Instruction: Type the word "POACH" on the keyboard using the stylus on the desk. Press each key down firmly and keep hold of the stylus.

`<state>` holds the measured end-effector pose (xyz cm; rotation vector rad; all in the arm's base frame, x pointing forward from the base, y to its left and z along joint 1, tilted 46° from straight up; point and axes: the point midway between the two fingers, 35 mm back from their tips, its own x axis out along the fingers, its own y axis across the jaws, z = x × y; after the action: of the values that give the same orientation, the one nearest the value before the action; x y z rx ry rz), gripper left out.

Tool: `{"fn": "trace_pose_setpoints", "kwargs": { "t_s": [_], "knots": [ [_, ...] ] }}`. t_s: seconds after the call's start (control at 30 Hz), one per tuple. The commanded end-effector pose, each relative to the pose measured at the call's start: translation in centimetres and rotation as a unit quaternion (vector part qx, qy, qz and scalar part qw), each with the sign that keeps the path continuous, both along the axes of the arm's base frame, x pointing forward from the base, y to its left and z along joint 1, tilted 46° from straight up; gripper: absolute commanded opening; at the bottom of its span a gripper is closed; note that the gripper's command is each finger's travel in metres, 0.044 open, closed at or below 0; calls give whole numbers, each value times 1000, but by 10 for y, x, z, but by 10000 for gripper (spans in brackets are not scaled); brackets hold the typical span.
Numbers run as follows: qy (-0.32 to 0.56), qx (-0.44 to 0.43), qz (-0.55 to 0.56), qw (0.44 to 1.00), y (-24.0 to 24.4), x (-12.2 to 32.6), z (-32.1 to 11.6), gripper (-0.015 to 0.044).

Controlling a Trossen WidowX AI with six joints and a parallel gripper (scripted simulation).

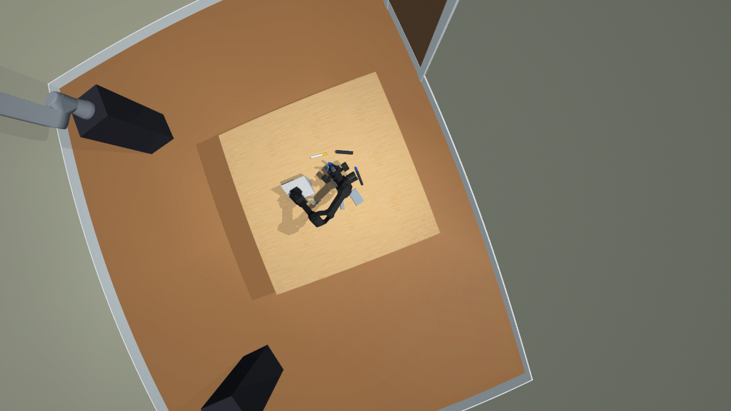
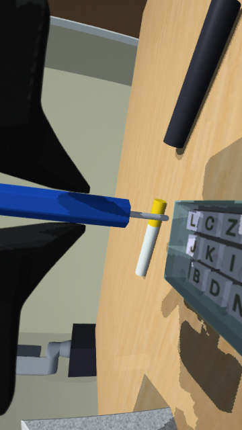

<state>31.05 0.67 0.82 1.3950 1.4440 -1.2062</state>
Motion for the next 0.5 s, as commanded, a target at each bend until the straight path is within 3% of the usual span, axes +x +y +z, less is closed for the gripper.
{"fn": "trace_pose_setpoints", "kwargs": {
  "t_s": [0.0, 0.07, 0.13, 0.47],
  "knots": [
    [0, 0, 1, 1000, 0, 0, 0, 65],
    [0, 0, 1, 1000, 0, 0, 0, 51],
    [0, 0, 0, 1000, -3, -1, 3, 0],
    [-1, -2, -2, 1000, -50, -17, 56, 0]
  ]
}}
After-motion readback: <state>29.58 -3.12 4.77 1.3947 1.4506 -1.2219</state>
